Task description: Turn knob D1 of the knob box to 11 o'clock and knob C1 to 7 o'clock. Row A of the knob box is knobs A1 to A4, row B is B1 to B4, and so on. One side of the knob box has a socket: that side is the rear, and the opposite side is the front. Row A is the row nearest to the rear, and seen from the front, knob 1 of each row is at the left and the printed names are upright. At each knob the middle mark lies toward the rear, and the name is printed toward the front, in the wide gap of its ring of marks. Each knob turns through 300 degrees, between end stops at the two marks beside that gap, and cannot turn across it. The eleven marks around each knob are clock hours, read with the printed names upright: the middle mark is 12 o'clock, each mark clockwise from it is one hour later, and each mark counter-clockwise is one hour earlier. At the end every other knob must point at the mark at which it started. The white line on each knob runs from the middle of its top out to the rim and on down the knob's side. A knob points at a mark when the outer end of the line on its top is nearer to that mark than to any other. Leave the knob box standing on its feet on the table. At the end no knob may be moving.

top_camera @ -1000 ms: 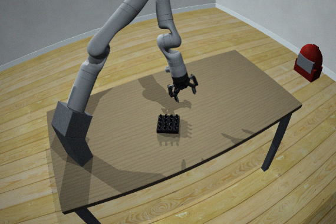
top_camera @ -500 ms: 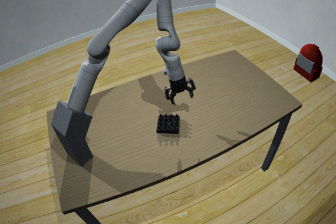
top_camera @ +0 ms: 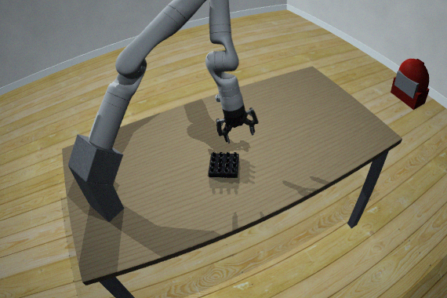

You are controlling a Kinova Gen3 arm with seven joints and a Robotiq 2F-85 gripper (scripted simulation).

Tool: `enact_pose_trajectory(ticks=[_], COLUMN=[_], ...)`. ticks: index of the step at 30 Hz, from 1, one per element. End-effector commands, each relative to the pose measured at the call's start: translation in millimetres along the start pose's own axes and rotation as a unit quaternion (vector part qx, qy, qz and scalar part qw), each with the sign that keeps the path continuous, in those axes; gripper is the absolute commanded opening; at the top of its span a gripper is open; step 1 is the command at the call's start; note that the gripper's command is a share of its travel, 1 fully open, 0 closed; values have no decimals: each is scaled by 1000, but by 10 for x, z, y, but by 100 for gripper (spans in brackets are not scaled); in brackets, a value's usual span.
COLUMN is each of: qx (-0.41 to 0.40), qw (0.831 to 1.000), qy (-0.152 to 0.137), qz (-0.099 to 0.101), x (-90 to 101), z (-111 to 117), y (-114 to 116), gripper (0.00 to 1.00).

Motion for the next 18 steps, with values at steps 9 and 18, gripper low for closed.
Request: enact_pose_trajectory(ticks=[9, 18], qx=[-17, -33], qw=[1000, 999], qy=[2, 4], qz=[8, 15], x=[-24, -44], z=[-75, -138], y=[-77, -150], gripper=[100, 100])
Point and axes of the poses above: the point where the finger pads meet when closed, its own x axis back along the fingers, its own y axis across the jaws, z = x × y, the point moved 8 cm from there along x, back along the fingers, and after that the axes turned 10 degrees about -x, right-handed, at the moved point
